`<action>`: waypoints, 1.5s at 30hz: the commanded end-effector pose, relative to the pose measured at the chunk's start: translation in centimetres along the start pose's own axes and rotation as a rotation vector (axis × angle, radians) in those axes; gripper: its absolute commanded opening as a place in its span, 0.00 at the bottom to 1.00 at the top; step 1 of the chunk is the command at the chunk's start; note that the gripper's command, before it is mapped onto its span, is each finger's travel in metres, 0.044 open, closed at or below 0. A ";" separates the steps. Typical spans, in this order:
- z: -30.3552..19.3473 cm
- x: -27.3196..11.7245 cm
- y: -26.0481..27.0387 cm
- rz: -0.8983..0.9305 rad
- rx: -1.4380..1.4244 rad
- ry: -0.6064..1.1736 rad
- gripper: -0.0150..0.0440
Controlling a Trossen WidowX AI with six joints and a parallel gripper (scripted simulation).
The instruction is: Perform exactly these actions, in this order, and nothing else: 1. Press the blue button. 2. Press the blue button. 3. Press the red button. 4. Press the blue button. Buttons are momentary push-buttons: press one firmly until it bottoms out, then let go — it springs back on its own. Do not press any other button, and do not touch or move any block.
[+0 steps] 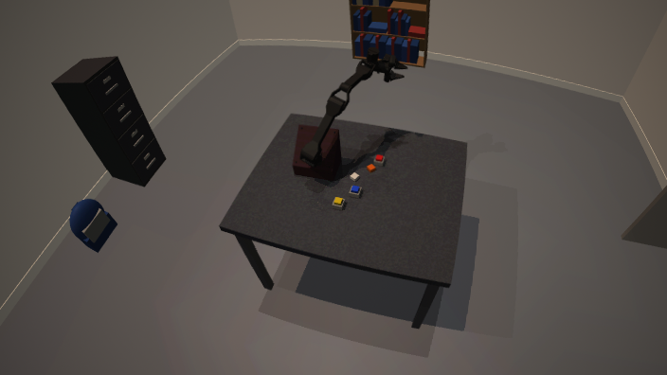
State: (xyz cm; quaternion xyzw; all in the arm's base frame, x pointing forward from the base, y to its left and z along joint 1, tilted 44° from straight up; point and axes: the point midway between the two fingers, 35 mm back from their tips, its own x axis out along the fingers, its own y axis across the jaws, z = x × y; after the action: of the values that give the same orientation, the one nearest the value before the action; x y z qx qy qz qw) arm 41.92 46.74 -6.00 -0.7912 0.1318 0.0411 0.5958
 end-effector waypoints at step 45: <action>-55.1 -12.5 2.2 0.642 1.021 1.246 0.93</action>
State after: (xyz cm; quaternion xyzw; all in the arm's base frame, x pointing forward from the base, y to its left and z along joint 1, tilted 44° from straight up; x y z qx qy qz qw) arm 29.43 -1.49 9.95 -0.2900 0.6246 -0.2414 0.6838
